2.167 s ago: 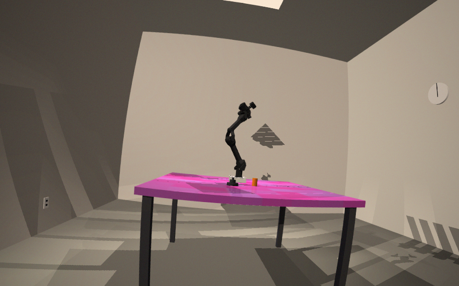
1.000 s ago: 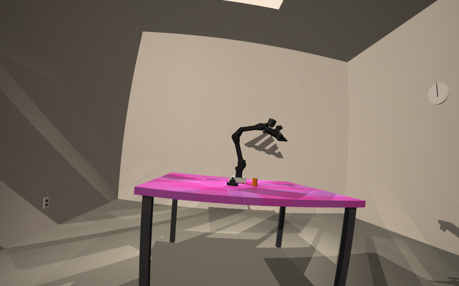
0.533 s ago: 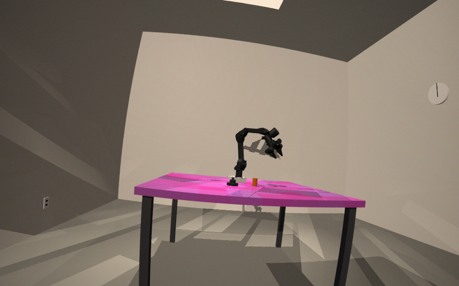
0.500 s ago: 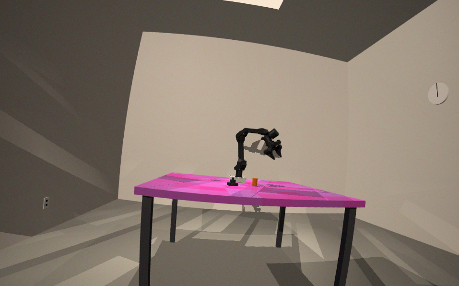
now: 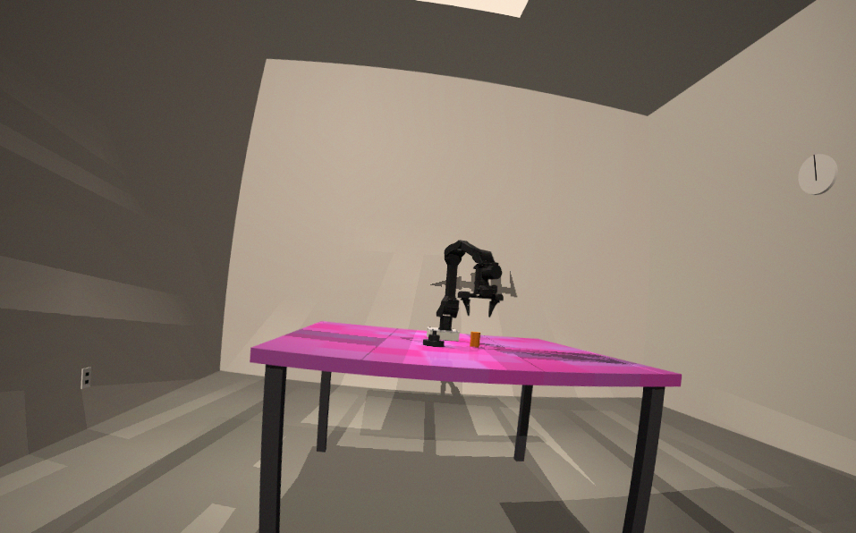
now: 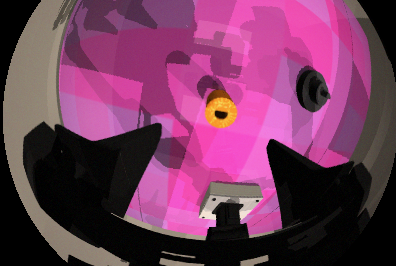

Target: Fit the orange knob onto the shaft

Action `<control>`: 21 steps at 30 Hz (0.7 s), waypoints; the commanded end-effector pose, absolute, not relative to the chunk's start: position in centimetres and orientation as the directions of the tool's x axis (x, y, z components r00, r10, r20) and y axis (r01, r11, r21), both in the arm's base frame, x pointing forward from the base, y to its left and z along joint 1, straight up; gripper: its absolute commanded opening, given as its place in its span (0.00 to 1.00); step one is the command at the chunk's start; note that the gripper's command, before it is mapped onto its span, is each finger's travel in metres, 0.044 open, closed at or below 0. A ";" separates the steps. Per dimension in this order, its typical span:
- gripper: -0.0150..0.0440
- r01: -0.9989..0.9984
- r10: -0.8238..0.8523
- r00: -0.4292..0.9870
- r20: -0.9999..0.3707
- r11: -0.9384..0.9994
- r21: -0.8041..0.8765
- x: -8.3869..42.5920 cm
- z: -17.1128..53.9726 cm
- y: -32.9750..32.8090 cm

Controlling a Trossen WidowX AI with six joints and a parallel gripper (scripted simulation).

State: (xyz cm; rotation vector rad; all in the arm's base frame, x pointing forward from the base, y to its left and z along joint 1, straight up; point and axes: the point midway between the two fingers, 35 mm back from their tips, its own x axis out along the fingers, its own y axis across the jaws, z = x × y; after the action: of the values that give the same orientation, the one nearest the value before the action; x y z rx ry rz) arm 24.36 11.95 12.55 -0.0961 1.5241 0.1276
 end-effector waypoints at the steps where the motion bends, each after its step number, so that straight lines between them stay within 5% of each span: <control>1: 1.00 -0.132 0.010 0.031 -0.999 0.991 0.006 24.2 11.6 11.7; 21: 1.00 -0.132 0.009 0.030 -0.999 0.991 0.005 24.5 6.3 11.4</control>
State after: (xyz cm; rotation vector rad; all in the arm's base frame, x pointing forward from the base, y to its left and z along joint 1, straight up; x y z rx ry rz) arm 24.54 11.52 6.96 -0.0880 1.5304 0.1104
